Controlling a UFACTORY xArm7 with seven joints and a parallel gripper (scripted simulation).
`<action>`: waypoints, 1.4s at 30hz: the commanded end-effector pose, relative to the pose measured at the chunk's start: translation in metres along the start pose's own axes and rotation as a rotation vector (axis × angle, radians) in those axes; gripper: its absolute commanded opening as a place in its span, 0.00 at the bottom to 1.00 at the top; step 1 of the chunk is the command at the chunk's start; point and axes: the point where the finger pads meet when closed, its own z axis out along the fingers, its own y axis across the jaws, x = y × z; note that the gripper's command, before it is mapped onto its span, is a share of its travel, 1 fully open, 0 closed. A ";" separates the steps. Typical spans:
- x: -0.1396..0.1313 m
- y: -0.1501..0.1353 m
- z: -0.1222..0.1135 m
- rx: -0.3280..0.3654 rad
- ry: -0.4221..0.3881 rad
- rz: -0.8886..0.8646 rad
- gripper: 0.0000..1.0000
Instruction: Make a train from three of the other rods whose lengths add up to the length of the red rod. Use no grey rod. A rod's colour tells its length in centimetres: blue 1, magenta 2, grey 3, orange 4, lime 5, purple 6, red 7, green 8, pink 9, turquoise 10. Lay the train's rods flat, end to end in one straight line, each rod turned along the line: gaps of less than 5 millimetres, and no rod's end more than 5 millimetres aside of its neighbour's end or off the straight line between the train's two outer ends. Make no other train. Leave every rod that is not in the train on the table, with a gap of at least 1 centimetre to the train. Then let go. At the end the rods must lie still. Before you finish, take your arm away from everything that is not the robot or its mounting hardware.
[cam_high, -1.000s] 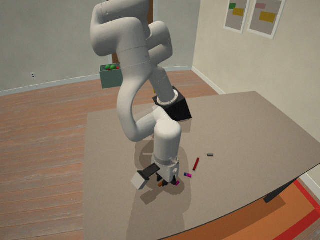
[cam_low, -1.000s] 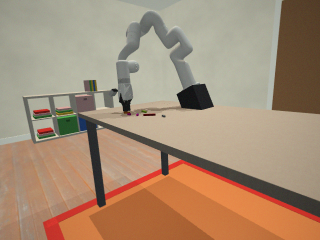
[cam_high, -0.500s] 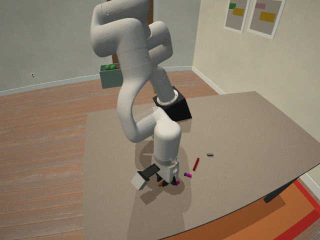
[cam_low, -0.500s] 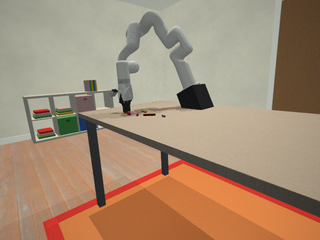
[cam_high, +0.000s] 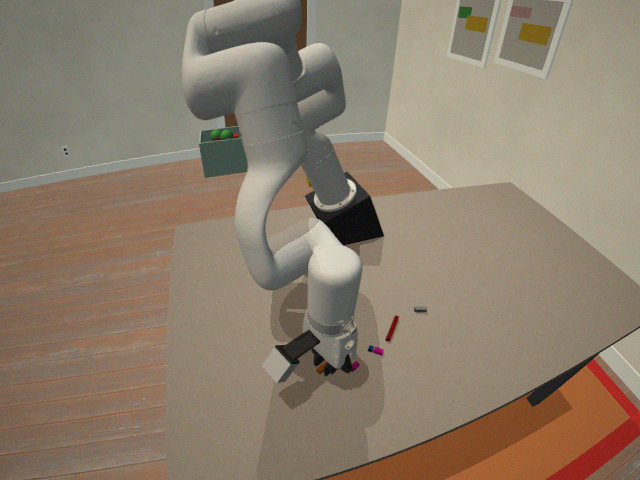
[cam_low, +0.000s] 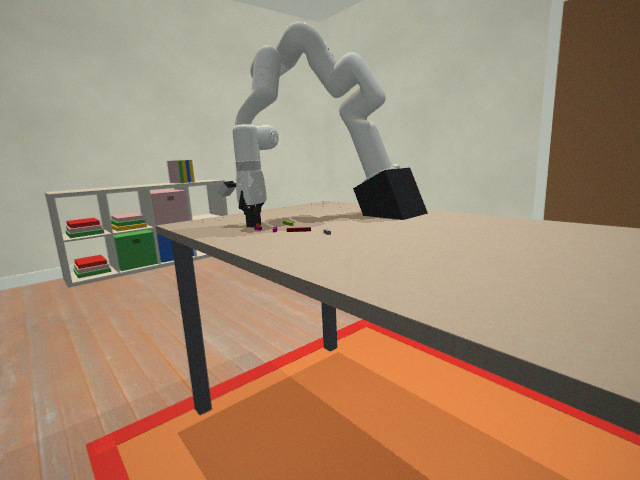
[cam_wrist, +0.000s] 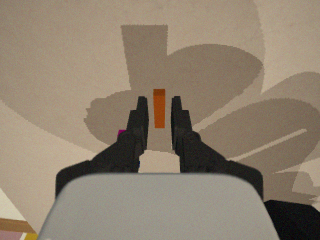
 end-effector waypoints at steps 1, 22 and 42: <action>0.001 -0.002 0.001 0.004 0.002 0.000 0.24; 0.001 -0.002 0.001 0.004 0.002 0.000 0.24; 0.001 -0.002 0.001 0.004 0.002 0.000 0.04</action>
